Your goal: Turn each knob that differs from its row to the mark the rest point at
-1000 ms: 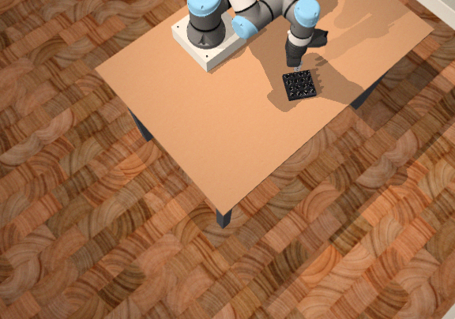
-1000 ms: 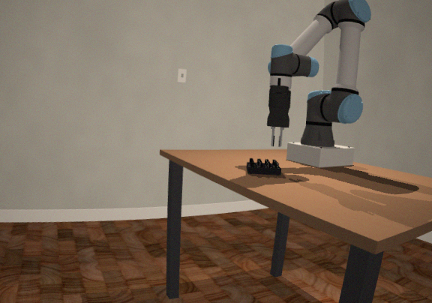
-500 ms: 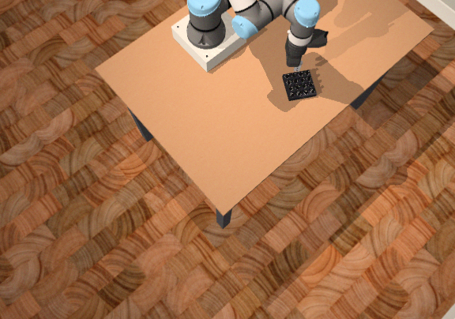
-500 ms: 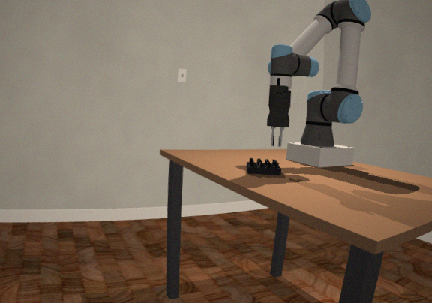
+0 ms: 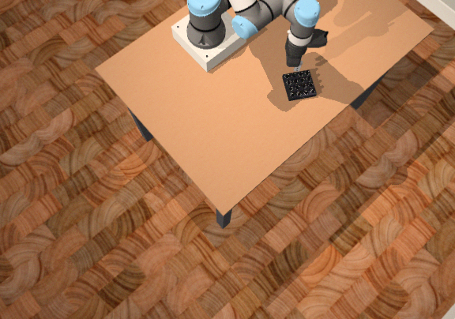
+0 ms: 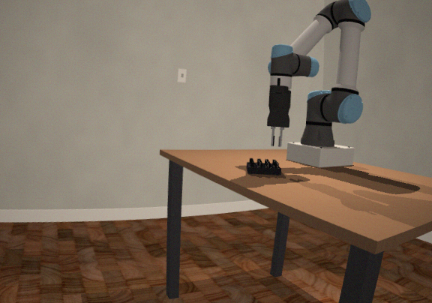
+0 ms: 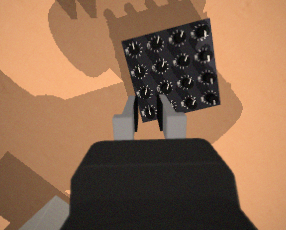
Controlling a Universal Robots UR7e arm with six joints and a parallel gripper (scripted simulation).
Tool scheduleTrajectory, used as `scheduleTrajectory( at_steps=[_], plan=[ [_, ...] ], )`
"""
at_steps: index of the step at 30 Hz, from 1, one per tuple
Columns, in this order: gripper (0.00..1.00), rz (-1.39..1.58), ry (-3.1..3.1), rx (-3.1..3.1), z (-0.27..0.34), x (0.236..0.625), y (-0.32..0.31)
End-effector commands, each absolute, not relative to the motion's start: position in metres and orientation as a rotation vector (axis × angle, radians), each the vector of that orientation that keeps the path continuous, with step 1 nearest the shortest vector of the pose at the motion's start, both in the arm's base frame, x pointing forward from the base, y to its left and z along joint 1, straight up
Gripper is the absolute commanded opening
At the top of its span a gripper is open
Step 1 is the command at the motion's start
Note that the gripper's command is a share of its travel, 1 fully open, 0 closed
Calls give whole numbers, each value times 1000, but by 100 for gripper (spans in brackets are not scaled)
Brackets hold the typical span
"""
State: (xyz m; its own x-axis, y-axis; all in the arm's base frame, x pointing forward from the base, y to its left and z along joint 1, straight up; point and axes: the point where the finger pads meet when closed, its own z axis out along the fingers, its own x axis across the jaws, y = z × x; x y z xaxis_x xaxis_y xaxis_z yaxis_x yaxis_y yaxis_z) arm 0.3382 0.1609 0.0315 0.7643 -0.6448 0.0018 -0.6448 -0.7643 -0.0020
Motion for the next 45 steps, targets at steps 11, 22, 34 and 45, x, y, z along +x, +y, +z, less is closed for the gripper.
scheduleTrajectory(
  at_steps=[11,22,34,45],
  plan=[
    [46,-5,1078,-2949,32,339,161],
    [46,-6,1084,-2947,29,339,161],
    [46,-6,1087,-2946,18,339,162],
    [46,-6,1087,-2946,4,339,162]
  ],
)
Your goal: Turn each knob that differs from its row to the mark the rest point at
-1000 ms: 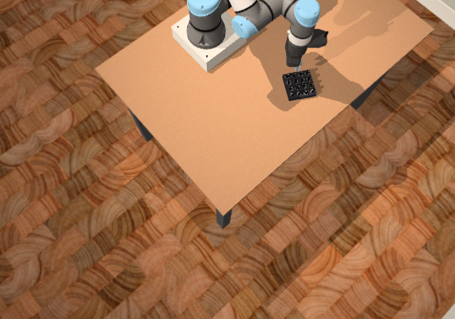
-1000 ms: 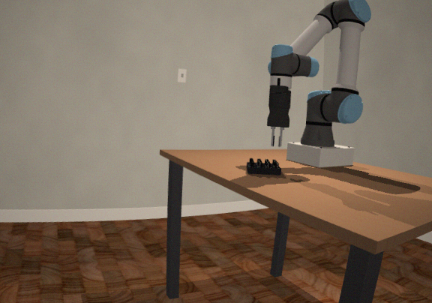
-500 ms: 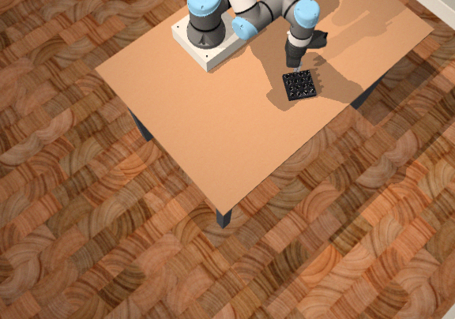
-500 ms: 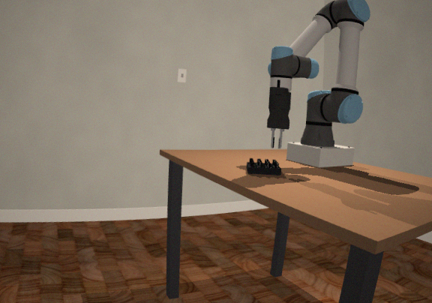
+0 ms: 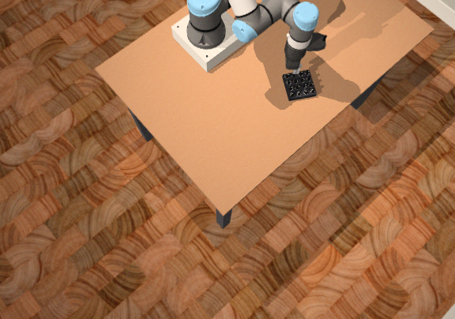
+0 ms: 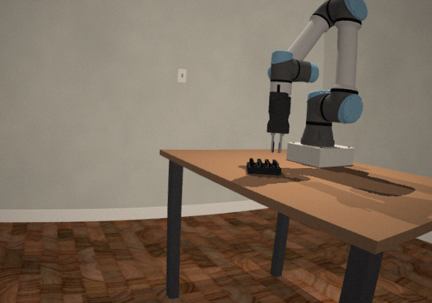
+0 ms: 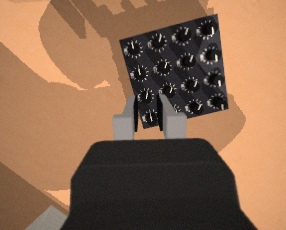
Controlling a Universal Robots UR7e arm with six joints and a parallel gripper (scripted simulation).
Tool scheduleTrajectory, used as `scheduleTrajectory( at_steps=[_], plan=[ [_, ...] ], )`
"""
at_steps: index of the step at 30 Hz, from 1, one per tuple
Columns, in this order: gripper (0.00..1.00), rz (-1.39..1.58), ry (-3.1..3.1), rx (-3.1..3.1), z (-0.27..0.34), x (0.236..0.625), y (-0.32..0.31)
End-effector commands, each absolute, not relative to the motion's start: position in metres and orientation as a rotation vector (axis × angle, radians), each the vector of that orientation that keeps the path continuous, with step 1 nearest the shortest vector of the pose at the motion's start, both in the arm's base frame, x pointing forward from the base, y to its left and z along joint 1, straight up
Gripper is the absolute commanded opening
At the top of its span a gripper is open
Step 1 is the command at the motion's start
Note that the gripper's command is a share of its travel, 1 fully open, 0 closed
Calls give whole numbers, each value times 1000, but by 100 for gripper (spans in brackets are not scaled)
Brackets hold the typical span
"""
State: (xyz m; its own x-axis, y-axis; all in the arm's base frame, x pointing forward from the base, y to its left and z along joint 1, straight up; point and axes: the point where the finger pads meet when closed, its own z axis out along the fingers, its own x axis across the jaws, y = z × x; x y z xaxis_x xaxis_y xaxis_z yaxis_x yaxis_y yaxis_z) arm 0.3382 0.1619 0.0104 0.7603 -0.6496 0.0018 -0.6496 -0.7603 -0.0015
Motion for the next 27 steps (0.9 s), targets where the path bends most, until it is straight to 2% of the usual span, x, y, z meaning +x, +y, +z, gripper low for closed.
scheduleTrajectory(
  at_steps=[1,27],
  plan=[
    [46,-6,1087,-2946,3,339,162],
    [46,-6,1087,-2946,-12,339,163]
  ],
)
